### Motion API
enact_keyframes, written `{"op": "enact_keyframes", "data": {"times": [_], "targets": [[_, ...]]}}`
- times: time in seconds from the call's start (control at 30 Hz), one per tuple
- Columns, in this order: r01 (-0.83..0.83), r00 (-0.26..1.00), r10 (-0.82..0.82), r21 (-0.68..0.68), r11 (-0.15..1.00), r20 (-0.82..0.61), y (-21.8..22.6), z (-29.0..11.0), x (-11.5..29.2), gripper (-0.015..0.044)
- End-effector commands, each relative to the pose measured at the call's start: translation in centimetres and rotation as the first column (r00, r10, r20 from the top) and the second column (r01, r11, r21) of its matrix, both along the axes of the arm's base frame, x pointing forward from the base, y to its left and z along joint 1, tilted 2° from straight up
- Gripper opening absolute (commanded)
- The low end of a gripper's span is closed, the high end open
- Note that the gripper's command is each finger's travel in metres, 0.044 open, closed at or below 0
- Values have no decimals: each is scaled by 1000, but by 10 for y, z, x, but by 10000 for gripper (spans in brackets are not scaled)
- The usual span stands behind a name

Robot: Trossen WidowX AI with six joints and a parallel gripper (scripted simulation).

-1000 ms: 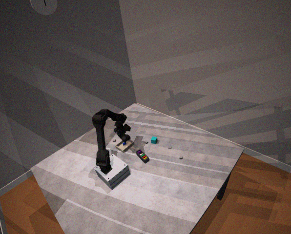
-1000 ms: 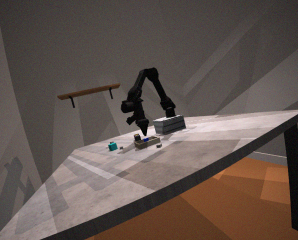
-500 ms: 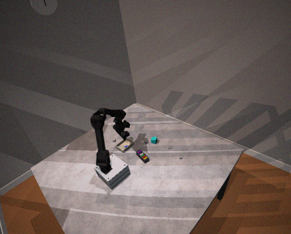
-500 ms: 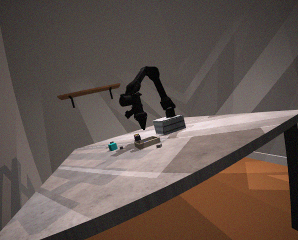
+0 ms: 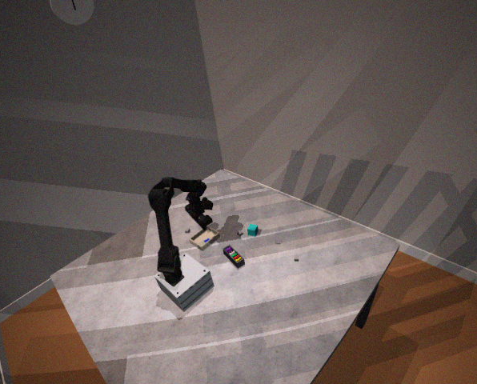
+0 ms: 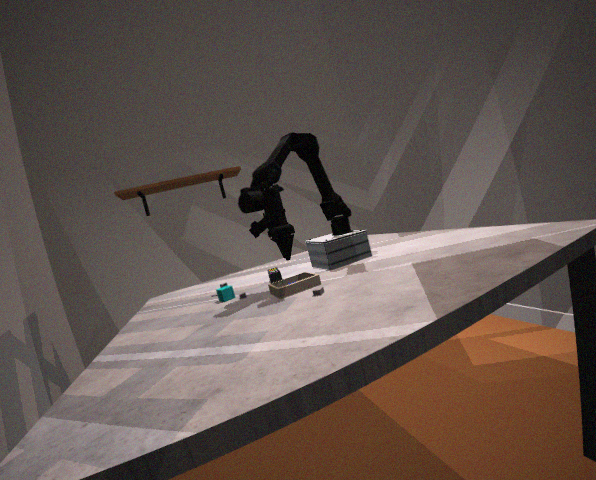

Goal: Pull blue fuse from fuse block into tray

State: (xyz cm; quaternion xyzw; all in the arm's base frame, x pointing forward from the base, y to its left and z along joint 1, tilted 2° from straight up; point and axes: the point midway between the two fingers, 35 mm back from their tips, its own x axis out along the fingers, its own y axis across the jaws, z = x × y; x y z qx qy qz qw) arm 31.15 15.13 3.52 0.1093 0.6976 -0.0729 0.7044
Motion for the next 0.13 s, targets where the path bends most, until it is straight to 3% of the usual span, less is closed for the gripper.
{"op": "enact_keyframes", "data": {"times": [0.0,0.1], "targets": [[0,1000,0,0,1000,0,0,0,0,330],[0,1000,0,0,1000,0,0,0,0,330]]}}
